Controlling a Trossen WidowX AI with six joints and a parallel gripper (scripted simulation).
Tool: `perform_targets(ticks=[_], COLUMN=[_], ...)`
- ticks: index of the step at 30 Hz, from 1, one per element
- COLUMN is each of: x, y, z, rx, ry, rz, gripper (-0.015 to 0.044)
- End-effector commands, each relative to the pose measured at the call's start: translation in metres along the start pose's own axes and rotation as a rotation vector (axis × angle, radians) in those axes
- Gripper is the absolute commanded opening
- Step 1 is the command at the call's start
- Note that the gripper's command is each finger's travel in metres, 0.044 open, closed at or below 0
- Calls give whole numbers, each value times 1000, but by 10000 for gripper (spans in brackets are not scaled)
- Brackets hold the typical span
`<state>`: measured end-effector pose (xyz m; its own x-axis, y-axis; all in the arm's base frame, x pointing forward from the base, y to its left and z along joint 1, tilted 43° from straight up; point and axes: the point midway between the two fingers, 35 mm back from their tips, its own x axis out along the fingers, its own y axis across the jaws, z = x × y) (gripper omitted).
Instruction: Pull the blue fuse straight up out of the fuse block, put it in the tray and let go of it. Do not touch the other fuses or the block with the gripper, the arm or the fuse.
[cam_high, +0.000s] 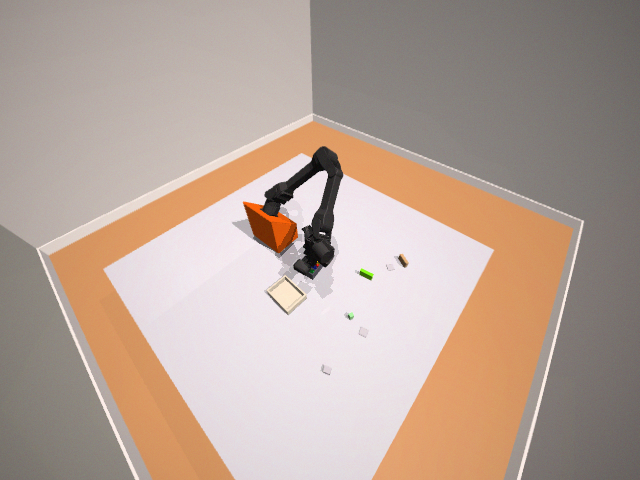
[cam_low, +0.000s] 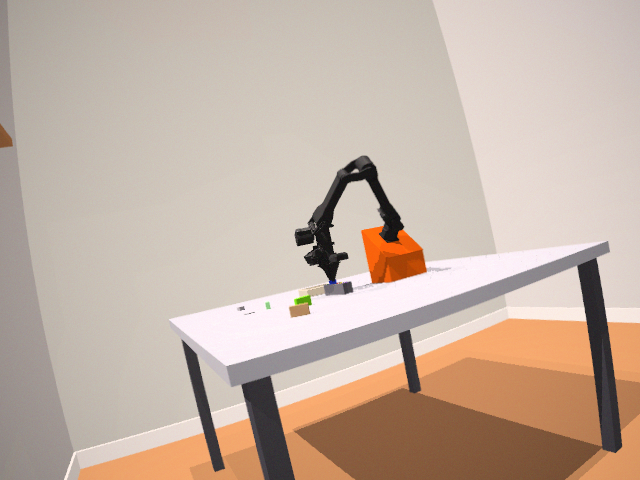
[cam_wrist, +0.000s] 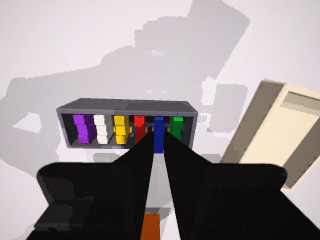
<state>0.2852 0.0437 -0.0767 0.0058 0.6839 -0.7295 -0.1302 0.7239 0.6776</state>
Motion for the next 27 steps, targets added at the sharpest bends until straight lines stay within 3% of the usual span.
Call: perform_targets(ticks=[1, 27], x=[-3, -16], y=[-1, -1], z=[1, 1], rx=[-4, -3], ry=[-2, -2], rz=[-5, -4], gripper=[0, 0])
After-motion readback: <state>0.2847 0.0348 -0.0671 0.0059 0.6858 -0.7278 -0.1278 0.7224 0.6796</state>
